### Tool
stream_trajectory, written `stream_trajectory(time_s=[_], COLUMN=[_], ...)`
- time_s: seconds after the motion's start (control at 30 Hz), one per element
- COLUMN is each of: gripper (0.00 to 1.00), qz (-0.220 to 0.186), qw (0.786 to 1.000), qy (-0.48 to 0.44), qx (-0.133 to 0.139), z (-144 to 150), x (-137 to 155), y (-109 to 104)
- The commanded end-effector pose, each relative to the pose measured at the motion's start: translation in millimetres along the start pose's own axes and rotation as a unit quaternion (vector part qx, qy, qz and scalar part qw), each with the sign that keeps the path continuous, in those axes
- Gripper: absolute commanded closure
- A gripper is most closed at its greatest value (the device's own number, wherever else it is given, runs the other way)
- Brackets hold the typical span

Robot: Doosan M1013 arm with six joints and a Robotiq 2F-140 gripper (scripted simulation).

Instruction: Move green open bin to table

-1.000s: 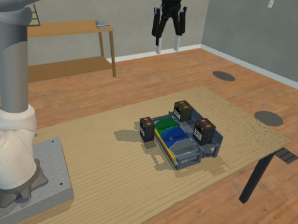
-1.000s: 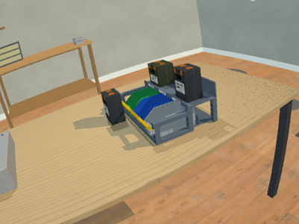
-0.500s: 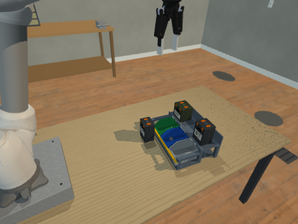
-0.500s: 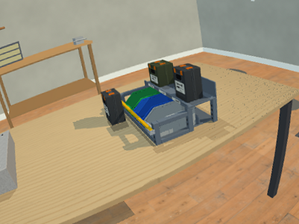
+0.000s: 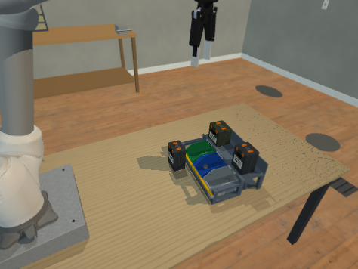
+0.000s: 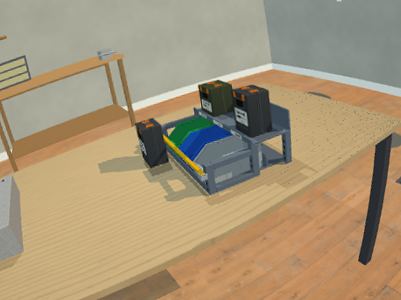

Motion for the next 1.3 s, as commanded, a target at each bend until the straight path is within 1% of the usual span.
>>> stream_trajectory(time_s=[0.0,0.07,0.23,0.63,0.8,1.2,1.27], gripper=[0.43,0.43,0.43,0.43,0.43,0.43,0.43], qz=[0.000,0.000,0.000,0.000,0.000,0.000,0.000], qw=[1.000,1.000,0.992,0.992,0.966,0.966,0.952], qy=[0.000,0.000,-0.130,-0.130,-0.257,-0.257,-0.307], qx=[0.000,0.000,0.000,0.000,0.000,0.000,0.000], z=[0.1,0.1,0.1,0.1,0.1,0.1,0.1], x=[0.0,0.0,0.0,0.0,0.0,0.0,0.0], y=[-0.1,-0.1,-0.1,-0.1,-0.1,-0.1,-0.1])
Point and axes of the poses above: the point where the finger pads meet when closed, its own y axis out along the fingers, its own z axis across the jaws, x = y × z, the point moved 2 cm from there along -y, back along the fingers, and after that the axes turned 13 degrees about y, right-handed, at the moved point
